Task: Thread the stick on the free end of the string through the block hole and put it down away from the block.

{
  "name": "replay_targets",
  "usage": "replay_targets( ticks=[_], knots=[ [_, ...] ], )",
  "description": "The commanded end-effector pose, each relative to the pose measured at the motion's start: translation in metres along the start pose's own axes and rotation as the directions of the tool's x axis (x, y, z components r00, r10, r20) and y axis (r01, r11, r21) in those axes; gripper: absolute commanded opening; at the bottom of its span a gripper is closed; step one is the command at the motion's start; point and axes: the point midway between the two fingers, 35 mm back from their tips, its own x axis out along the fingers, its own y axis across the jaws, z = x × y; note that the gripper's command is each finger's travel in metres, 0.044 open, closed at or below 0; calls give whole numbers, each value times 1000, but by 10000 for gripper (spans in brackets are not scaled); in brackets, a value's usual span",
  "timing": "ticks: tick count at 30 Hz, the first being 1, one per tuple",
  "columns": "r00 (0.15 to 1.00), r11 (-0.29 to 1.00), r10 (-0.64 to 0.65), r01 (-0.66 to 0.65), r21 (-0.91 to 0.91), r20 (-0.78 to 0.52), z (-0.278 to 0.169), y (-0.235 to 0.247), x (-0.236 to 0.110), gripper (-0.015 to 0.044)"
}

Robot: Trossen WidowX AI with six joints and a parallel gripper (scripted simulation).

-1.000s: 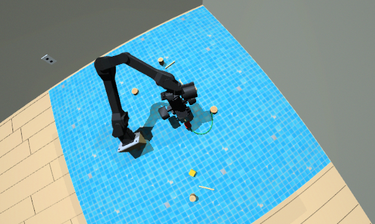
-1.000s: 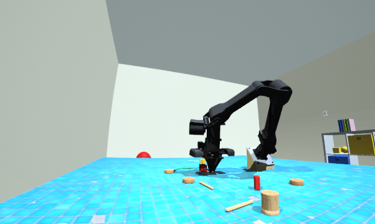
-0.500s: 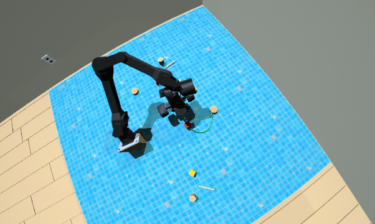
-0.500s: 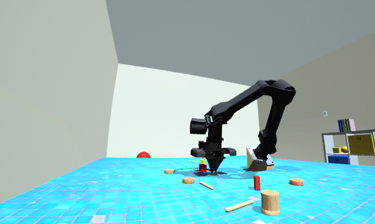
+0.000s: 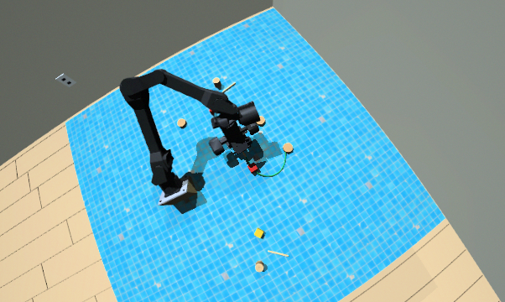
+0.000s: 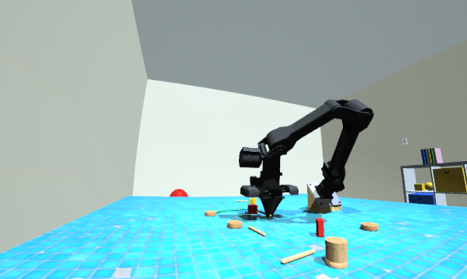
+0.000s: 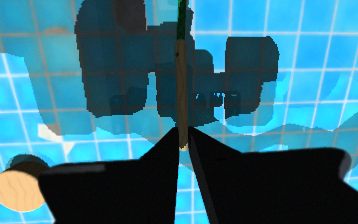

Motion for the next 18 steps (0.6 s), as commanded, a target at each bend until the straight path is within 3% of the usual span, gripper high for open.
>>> replay_targets(
  ticks=[1,18],
  knots=[
    [1000,1000,1,-1,5,-2,-3,0,-2,0],
    [1000,1000,3,-3,0,-2,-16,0,9,0]
  ],
)
